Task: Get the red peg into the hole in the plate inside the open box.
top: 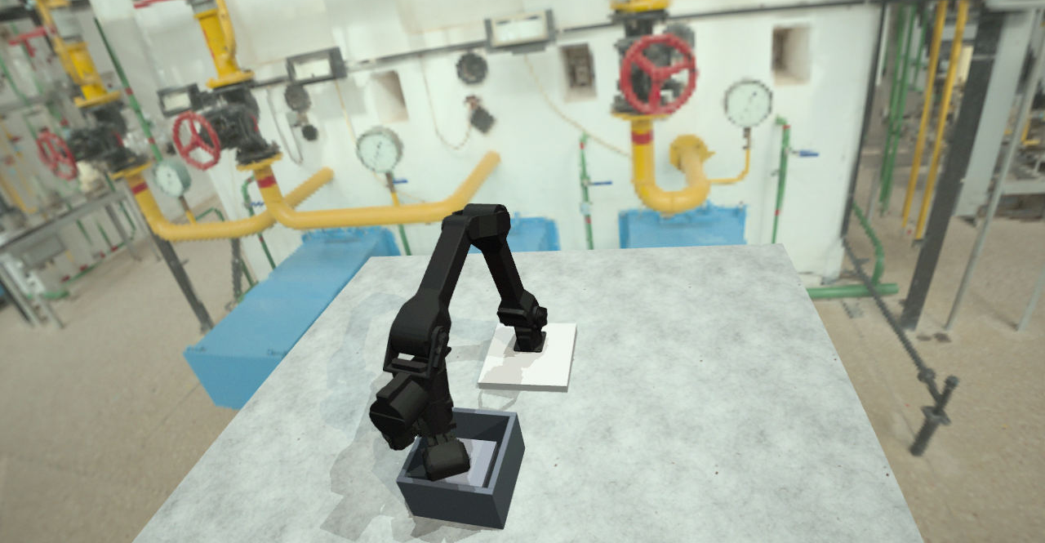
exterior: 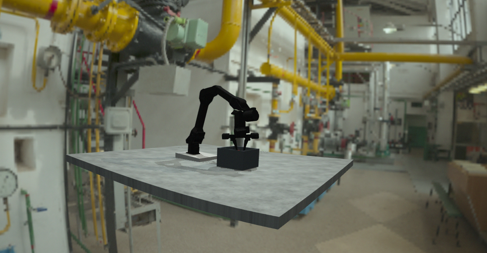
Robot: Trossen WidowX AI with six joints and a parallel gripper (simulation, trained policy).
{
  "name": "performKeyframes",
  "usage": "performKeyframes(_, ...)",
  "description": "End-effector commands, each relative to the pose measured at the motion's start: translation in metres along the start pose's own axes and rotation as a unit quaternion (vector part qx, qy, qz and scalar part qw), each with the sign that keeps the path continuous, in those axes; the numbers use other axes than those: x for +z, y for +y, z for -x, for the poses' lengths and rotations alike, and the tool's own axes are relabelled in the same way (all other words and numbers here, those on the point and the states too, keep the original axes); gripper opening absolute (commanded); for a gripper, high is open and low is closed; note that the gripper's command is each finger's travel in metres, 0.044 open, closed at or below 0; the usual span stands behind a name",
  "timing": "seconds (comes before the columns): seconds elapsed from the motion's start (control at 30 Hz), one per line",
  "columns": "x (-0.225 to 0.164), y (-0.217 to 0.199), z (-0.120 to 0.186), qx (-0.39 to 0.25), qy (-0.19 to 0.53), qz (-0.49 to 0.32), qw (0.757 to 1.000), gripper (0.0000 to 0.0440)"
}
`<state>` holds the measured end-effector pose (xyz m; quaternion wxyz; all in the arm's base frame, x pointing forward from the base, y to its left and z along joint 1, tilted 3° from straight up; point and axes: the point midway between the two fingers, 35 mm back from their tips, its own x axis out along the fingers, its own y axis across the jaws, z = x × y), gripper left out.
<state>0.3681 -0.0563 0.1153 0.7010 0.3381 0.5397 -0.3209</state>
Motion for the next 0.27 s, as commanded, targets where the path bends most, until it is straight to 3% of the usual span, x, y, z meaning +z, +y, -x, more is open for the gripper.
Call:
performKeyframes(0.0,0.0031,-0.0007,-0.0059,-0.007,0.01,0.003,1.0,0.0146)
performKeyframes(0.23,0.0123,-0.0036,-0.0095,-0.016,0.017,0.005,1.0,0.0147)
